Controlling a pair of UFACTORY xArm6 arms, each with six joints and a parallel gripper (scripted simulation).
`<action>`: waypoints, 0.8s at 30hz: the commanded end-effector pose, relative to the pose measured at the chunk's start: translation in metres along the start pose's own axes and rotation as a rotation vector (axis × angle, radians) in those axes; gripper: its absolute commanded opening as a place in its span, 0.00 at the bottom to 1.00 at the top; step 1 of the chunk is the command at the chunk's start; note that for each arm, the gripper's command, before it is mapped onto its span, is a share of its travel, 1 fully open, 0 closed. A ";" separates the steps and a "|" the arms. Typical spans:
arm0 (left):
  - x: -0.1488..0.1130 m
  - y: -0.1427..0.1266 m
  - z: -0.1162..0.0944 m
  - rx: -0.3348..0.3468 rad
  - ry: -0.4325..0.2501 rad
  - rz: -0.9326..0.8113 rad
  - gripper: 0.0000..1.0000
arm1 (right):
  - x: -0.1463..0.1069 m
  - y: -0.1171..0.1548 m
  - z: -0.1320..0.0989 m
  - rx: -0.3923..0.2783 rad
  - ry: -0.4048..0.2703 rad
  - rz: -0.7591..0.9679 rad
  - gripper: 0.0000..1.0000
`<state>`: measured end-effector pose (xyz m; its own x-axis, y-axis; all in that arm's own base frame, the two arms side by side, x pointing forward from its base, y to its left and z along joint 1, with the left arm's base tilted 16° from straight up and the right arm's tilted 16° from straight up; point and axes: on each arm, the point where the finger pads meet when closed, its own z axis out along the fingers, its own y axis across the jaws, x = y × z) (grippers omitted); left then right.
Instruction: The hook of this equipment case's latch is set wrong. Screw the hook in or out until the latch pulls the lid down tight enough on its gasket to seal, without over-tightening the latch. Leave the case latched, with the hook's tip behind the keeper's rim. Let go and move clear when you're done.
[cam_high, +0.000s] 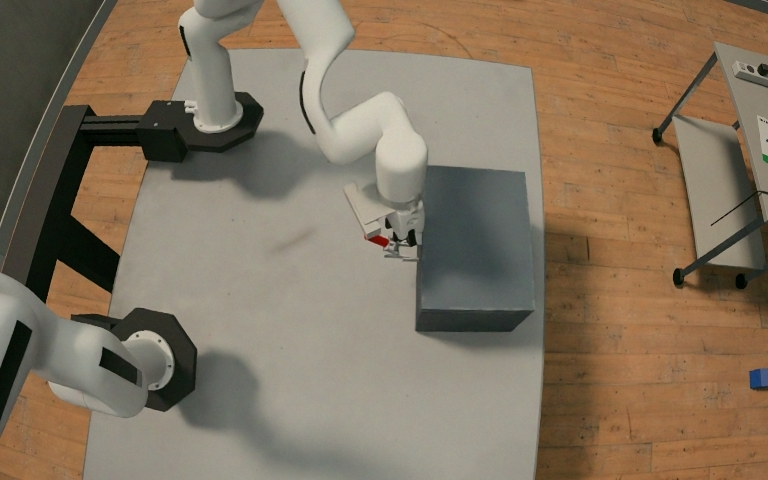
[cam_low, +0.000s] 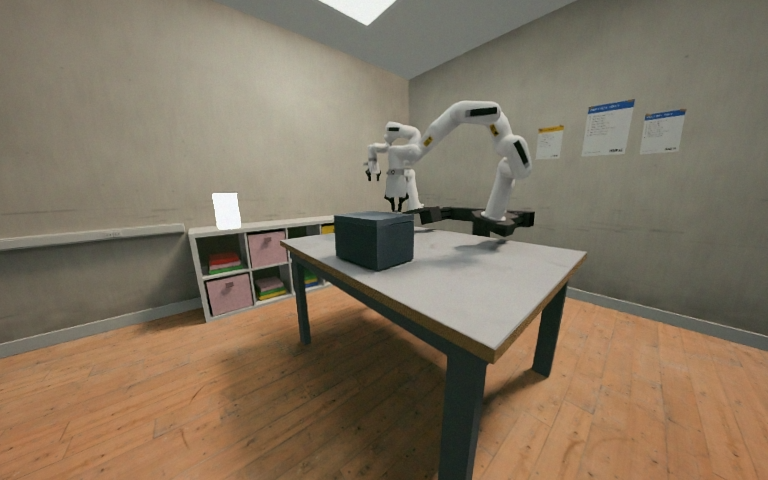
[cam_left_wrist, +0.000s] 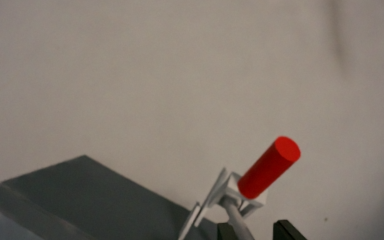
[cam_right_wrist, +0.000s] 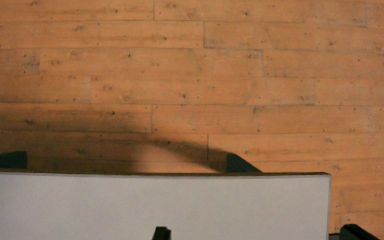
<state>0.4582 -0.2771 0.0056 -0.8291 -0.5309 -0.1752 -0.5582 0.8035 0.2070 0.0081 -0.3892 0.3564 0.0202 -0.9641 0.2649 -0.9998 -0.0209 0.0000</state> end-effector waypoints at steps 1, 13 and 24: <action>-0.001 -0.002 -0.003 0.006 -0.006 -0.117 0.24 | 0.001 0.000 -0.002 0.000 0.004 0.000 1.00; -0.001 -0.002 -0.003 0.006 -0.005 -0.371 0.24 | 0.001 0.000 -0.002 0.000 0.004 0.000 1.00; -0.001 -0.002 -0.003 0.007 -0.004 -0.699 0.24 | 0.001 0.000 -0.002 0.000 0.004 0.000 1.00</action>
<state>0.4583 -0.2771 0.0057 -0.4271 -0.8688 -0.2507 -0.9038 0.4182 0.0903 0.0081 -0.3892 0.3564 0.0202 -0.9641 0.2649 -0.9998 -0.0209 0.0000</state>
